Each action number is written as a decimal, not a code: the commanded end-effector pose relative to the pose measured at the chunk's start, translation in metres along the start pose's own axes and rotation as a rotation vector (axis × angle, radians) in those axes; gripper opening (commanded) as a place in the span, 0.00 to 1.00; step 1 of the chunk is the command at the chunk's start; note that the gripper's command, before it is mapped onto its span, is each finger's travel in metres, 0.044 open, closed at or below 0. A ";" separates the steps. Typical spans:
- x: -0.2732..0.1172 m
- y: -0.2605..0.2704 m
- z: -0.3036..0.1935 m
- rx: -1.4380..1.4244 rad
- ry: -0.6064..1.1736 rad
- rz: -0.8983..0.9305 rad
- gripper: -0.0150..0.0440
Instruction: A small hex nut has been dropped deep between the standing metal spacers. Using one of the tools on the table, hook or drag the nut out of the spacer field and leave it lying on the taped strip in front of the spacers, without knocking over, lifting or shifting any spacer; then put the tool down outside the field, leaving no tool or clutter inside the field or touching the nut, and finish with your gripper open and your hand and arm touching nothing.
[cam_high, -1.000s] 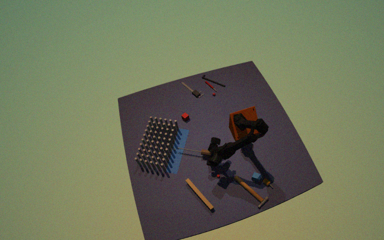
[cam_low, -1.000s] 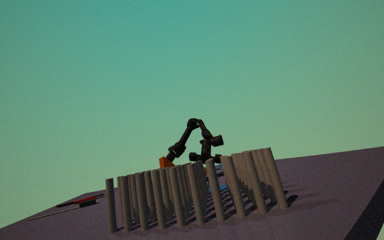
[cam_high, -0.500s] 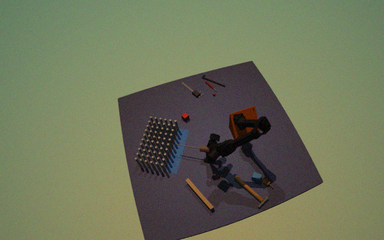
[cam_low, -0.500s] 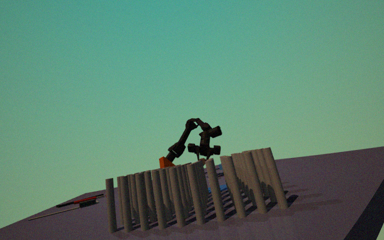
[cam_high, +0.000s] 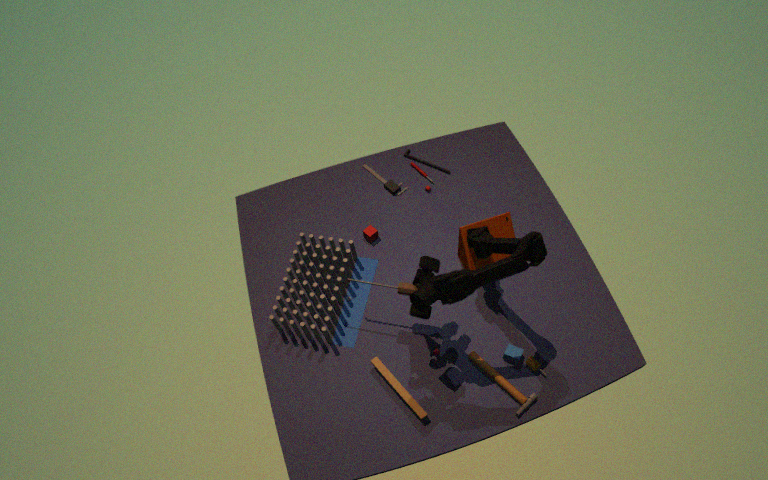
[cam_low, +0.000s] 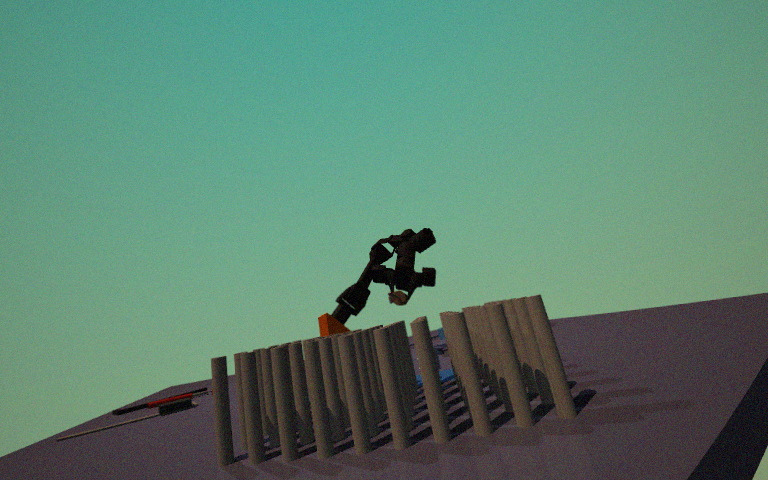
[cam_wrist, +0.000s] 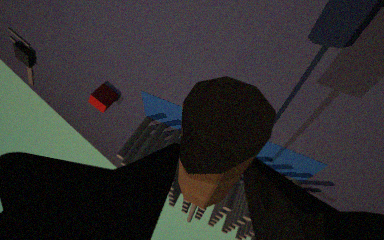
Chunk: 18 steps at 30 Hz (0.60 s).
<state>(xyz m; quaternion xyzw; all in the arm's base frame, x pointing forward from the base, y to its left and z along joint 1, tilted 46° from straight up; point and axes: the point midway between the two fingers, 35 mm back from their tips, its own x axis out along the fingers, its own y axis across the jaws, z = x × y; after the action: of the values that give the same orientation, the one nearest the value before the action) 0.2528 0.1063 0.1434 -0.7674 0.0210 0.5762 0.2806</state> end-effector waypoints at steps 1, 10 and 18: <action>0.004 0.001 -0.001 0.051 -0.006 0.006 0.25; 0.012 0.007 -0.020 0.335 -0.004 0.015 0.25; 0.017 0.011 -0.032 0.521 -0.001 0.020 0.25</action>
<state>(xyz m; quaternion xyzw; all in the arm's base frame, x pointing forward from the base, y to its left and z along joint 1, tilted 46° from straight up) 0.2752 0.0921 0.1292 -0.6854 0.1516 0.5657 0.4326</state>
